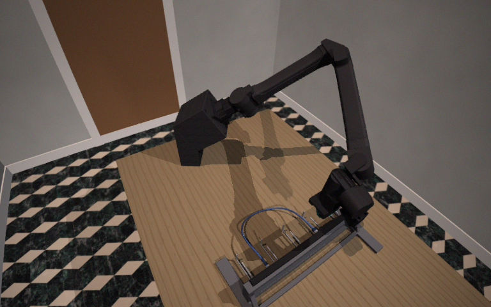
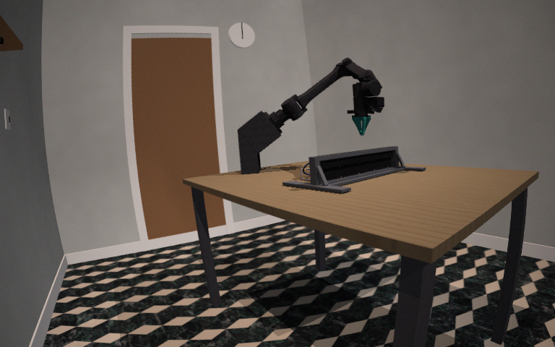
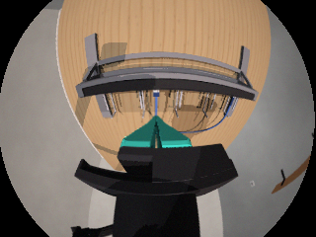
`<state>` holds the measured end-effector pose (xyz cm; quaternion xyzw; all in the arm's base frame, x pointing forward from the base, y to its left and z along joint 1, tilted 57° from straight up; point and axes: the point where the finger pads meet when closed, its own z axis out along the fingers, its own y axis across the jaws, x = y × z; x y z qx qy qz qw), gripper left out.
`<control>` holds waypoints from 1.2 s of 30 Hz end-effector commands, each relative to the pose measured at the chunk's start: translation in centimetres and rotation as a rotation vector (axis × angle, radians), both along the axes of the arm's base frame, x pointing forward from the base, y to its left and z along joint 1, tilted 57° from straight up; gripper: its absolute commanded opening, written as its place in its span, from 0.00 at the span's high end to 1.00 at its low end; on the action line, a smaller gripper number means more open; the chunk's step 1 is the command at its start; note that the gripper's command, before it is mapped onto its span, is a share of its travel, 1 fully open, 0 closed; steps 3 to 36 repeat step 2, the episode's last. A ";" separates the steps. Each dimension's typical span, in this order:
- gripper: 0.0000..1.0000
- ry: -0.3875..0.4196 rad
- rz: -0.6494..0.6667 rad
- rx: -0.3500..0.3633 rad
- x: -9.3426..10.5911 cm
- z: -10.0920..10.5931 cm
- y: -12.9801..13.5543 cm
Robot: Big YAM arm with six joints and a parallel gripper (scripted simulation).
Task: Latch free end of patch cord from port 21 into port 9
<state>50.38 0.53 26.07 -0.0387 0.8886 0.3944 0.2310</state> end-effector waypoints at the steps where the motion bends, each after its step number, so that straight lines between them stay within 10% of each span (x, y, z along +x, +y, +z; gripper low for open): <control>1: 1.00 -0.022 -0.038 -0.006 0.7 1.2 -2.4; 36: 1.00 -0.022 -0.038 -0.006 0.7 1.3 -2.4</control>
